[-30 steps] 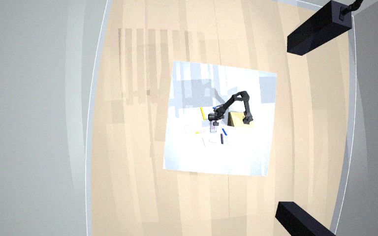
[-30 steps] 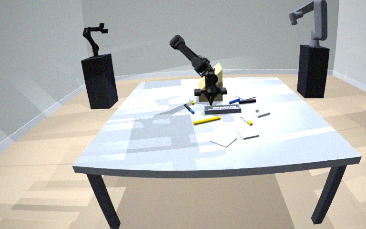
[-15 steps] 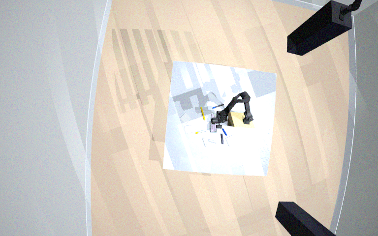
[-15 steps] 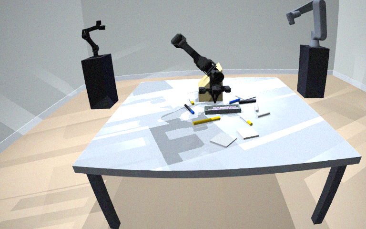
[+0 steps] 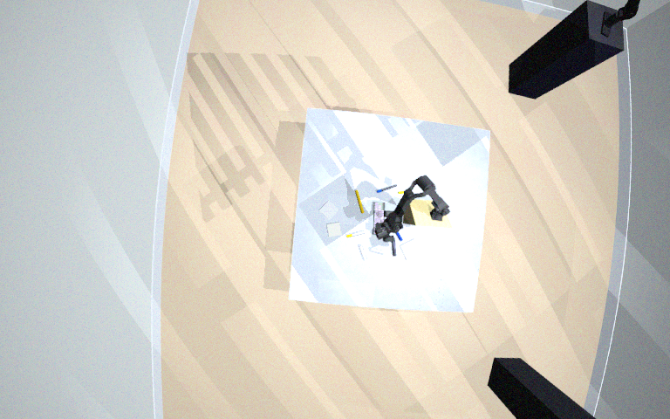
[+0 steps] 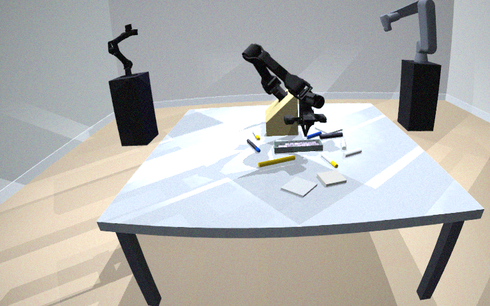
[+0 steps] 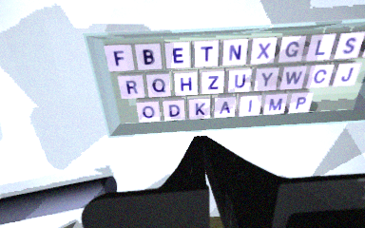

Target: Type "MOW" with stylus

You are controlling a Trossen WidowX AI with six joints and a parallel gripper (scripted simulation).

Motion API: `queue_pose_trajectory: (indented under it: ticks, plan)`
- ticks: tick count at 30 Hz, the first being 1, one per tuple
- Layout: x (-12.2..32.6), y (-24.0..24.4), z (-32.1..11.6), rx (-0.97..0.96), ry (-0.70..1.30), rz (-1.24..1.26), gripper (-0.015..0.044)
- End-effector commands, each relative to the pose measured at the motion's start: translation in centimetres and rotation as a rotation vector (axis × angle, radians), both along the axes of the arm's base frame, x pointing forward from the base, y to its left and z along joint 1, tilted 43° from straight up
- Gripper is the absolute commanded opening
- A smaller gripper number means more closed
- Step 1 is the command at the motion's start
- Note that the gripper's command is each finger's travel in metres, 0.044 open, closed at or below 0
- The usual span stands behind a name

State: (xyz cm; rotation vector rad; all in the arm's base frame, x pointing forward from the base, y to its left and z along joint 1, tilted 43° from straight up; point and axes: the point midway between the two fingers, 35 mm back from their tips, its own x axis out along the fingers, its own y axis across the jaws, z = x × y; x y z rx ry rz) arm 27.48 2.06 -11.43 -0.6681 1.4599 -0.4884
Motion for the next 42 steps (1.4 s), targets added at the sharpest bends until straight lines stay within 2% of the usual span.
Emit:
queue_pose_trajectory:
  ticks: [1,5,9,17,21,25,34,40,42]
  plan:
    - [0.2,0.2,-0.1,0.007,-0.01,-0.011,0.0]
    - [0.3,0.8,0.6,0.008,-0.009,-0.011,0.0]
    - [-0.1,4.1,4.2,0.009,-0.009,-0.011,0.0]
    - [0.2,4.1,3.9,0.009,-0.009,-0.011,0.0]
    - [0.2,4.1,4.0,0.006,-0.011,-0.001,0.0105]
    - [0.2,4.1,4.0,0.007,-0.012,-0.001,0.0]
    - [0.2,4.1,4.0,0.007,-0.012,-0.001,0.0]
    - [-0.5,4.5,3.4,-0.014,-0.063,-0.048,0.015]
    - [-1.3,5.0,2.7,-0.037,-0.132,-0.106,0.015]
